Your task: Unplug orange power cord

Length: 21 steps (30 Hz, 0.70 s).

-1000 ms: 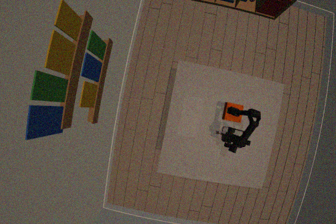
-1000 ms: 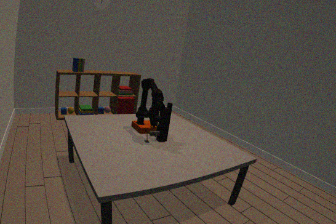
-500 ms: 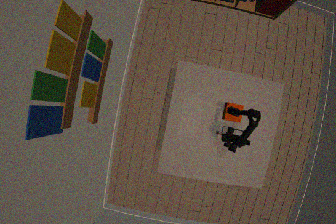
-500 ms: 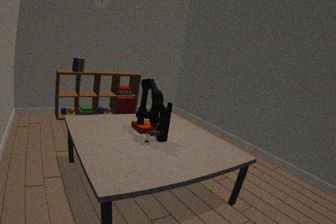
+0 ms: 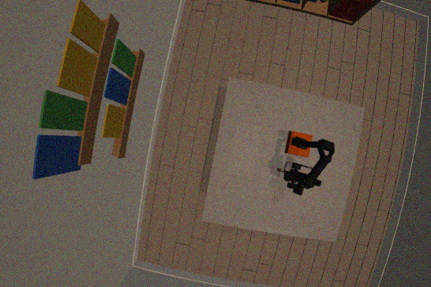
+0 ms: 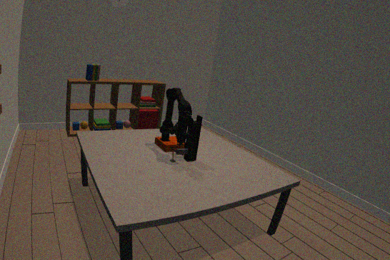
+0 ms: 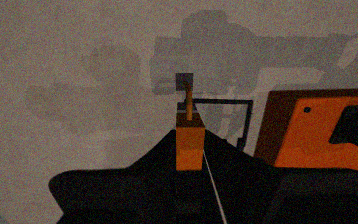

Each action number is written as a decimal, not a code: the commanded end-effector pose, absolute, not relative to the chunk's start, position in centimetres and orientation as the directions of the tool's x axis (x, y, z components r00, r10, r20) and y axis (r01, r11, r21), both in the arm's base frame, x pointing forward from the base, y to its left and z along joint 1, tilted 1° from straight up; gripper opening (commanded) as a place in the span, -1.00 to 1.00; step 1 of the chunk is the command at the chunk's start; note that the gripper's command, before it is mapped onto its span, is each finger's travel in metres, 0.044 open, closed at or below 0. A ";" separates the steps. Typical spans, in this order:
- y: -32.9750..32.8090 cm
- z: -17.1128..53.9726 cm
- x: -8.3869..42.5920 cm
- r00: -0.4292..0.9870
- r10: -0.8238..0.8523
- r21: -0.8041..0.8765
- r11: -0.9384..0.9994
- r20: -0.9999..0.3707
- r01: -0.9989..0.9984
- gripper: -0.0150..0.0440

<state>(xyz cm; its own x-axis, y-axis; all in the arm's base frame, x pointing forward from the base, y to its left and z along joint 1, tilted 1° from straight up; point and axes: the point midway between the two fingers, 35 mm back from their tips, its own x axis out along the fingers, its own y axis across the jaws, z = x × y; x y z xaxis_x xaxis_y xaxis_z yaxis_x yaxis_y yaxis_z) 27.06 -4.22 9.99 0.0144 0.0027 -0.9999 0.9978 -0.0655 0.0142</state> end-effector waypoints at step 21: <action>-7.6 10.0 27.1 0.015 0.000 0.015 -0.066 -1.000 0.998 -0.49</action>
<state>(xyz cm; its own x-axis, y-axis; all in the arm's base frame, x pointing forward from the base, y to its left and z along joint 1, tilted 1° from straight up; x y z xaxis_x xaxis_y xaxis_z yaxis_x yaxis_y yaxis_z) 27.21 -4.58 9.88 0.0184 0.0784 -0.9967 0.9992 -0.0367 0.0156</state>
